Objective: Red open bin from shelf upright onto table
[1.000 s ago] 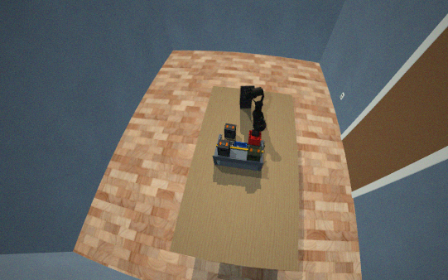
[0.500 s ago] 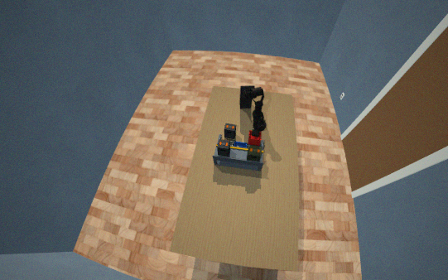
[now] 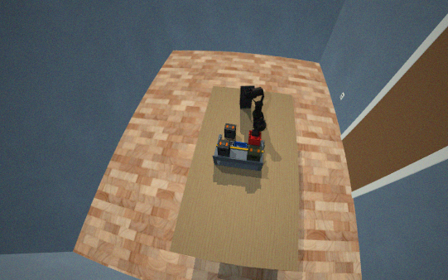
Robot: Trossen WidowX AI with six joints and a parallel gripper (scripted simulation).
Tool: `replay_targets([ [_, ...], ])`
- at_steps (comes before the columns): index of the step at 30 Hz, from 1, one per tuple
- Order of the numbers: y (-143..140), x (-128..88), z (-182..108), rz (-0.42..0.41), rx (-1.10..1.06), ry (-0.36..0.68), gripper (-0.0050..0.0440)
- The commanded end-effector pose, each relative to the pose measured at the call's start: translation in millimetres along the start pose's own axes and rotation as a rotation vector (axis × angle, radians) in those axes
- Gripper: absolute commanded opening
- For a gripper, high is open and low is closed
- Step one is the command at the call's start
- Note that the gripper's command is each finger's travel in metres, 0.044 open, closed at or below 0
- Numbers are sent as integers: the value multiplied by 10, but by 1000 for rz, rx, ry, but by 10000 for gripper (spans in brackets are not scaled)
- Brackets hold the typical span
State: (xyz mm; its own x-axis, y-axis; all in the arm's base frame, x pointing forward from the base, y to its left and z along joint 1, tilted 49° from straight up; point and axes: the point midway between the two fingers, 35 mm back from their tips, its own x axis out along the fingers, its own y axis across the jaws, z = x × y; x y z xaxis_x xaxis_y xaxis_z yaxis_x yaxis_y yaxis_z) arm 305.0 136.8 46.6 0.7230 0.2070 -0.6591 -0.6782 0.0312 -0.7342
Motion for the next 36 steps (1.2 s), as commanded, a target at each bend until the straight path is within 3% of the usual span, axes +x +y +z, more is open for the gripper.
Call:
replay_targets([
  [1,-38,-23,11,-13,2,-5,150],
  [4,-38,-23,11,-13,2,-5,150],
  [9,-32,-573,8,-11,-1,-6,150],
  [21,-32,-573,8,-11,-1,-6,150],
  [26,-45,-923,10,-12,0,-7,150],
  [36,-45,-923,10,-12,0,-7,150],
])
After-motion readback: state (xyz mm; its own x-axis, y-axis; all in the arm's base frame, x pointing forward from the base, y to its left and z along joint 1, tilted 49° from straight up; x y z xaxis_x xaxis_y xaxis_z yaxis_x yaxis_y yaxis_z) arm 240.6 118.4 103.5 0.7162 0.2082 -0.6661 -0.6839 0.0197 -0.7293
